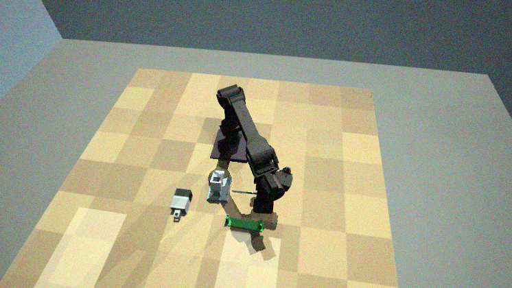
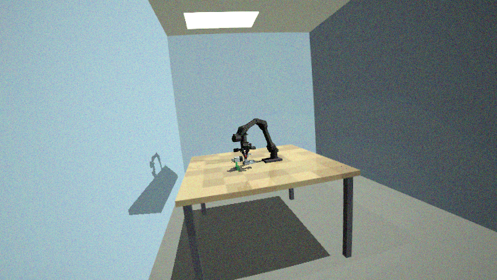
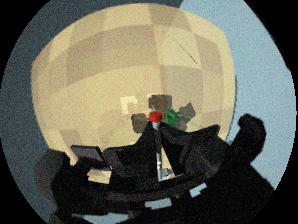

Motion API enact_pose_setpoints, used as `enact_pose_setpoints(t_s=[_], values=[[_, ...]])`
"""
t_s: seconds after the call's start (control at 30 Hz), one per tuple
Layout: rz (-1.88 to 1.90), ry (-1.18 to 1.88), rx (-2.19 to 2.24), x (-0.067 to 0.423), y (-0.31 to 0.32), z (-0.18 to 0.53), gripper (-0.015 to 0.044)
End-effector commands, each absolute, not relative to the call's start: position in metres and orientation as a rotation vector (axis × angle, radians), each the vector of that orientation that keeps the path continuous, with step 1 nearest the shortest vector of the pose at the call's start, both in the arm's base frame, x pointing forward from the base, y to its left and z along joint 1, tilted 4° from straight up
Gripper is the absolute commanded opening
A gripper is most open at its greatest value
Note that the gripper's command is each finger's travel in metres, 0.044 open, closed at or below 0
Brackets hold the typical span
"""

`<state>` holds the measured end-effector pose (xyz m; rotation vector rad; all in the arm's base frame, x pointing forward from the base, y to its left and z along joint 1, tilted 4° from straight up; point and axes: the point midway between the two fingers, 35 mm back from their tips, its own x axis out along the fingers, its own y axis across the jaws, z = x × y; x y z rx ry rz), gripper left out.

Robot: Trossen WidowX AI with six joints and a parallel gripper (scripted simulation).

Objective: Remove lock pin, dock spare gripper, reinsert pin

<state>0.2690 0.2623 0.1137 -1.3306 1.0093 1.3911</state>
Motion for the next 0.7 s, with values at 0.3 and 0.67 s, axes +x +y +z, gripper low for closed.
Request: enact_pose_setpoints(t_s=[0.3,0.67], values=[[1.369,1.023,-1.313,0.301,0.282,0.116,0.0000],[1.351,1.031,-1.299,0.326,0.297,0.115,0.0000]])
